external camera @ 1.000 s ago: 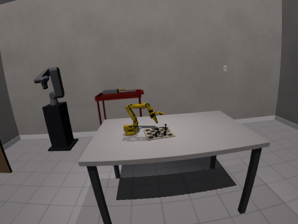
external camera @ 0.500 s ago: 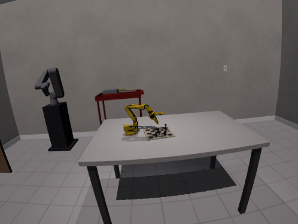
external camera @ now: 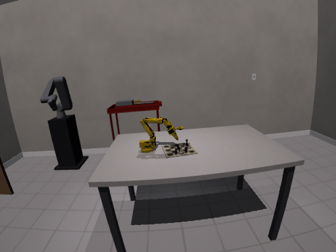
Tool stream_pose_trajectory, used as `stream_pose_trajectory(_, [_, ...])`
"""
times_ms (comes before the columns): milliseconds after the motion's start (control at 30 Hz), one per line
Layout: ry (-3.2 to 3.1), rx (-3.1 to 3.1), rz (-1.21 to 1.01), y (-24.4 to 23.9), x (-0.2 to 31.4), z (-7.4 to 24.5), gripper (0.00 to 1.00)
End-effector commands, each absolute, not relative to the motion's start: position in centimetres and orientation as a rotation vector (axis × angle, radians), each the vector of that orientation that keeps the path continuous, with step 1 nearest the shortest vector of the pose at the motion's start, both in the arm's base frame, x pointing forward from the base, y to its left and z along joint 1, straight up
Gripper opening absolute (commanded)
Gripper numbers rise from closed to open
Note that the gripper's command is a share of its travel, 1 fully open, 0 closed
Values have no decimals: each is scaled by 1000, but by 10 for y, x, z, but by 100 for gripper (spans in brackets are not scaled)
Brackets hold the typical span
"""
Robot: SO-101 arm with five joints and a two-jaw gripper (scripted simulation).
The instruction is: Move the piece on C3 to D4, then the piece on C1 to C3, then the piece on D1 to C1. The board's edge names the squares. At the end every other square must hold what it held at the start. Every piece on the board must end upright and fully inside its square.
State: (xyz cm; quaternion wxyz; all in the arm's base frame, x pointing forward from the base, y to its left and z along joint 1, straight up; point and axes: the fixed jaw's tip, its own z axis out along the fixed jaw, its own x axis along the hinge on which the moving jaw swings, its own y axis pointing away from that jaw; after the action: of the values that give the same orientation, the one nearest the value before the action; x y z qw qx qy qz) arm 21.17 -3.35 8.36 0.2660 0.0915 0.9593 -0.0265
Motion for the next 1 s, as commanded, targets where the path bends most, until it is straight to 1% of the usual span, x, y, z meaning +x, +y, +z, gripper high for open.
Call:
stream_pose_trajectory(0, [2582, 272, -72, -36, 210, 82, 12])
stream_pose_trajectory(333, [2583, 272, -72, -36, 210, 75, 12])
stream_pose_trajectory(967, [2583, 272, -72, -36, 211, 38, 12])
